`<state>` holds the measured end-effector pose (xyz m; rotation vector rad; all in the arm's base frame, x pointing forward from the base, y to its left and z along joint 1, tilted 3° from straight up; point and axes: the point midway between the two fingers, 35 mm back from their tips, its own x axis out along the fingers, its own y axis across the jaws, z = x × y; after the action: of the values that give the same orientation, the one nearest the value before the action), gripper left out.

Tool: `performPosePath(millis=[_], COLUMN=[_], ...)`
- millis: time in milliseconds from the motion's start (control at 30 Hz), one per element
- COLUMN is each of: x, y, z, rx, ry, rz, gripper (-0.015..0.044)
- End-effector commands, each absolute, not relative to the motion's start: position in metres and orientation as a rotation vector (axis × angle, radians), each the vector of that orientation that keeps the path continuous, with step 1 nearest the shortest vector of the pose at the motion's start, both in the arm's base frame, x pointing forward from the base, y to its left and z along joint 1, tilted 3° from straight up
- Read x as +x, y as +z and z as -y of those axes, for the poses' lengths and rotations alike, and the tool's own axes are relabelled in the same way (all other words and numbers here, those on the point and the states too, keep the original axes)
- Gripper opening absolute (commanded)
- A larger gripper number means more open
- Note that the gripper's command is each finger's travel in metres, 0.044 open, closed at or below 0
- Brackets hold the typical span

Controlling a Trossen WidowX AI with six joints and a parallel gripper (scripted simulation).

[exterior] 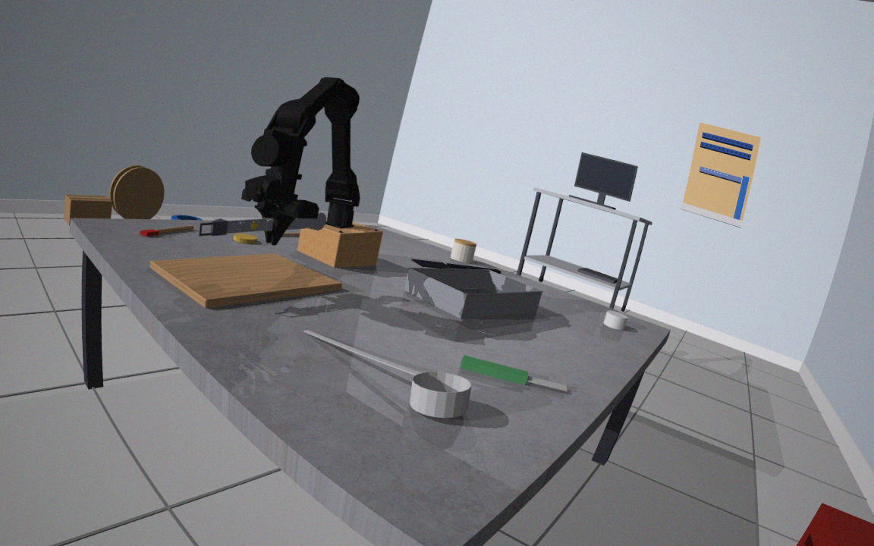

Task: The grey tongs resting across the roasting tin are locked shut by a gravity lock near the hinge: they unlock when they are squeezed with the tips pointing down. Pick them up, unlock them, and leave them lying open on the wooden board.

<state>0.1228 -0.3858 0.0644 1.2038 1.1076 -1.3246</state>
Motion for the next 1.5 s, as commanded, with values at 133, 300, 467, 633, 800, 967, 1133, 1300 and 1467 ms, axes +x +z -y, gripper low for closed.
performPosePath(millis=[133,300,467,633,800,967,1133,1300,1467], x=[0.123,0.123,0.123,0.122,0.122,0.122,0.121,0.121,0.121], y=[0.054,0.046,0.038,0.03,0.022,0.02,0.019,0.019,0.019], z=[0.387,0.388,0.388,0.388,0.388,0.388,0.387,0.387,0.387], rx=[1.204,1.204,1.204,1.204,1.204,1.204,1.208,1.208,1.208], ry=[-1.323,-1.323,-1.323,-1.323,-1.323,-1.323,-1.328,-1.328,-1.328], rz=[-1.099,-1.099,-1.1,-1.1,-1.1,-1.1,-1.108,-1.108,-1.108], gripper=[-0.015,-0.015,-0.015,-0.015,-0.015,-0.015,-0.0019,0.0113,0.0244])
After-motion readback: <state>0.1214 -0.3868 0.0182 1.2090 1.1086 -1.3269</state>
